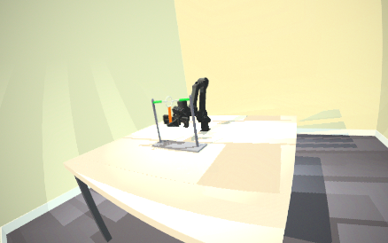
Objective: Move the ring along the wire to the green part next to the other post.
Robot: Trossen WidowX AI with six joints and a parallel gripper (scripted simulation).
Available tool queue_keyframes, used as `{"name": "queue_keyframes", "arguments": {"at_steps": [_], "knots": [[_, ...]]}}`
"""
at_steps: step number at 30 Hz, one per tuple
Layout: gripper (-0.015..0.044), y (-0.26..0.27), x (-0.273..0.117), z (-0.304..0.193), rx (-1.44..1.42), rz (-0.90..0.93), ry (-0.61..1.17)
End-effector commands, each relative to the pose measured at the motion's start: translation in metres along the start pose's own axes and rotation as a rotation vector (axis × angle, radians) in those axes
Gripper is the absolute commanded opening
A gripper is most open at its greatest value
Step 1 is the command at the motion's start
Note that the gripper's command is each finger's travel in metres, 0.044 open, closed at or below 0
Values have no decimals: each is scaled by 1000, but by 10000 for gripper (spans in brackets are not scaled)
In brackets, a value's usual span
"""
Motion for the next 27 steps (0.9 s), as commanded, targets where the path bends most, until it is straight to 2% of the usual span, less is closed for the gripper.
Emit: {"name": "queue_keyframes", "arguments": {"at_steps": [1,15,27], "knots": [[-150,4,0,0,21,-3,0],[-150,29,-11,8,134,26,79],[-150,52,-12,14,237,48,80]]}}
Point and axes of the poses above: the point midway between the two fingers, 35 mm back from their tips, its own x axis out along the fingers, its own y axis across the jaws, z = x × y, the point moved 8 cm from there along -x, back along the fingers, and after that the axes turned 2 degrees about -x, right-handed, at the moved point
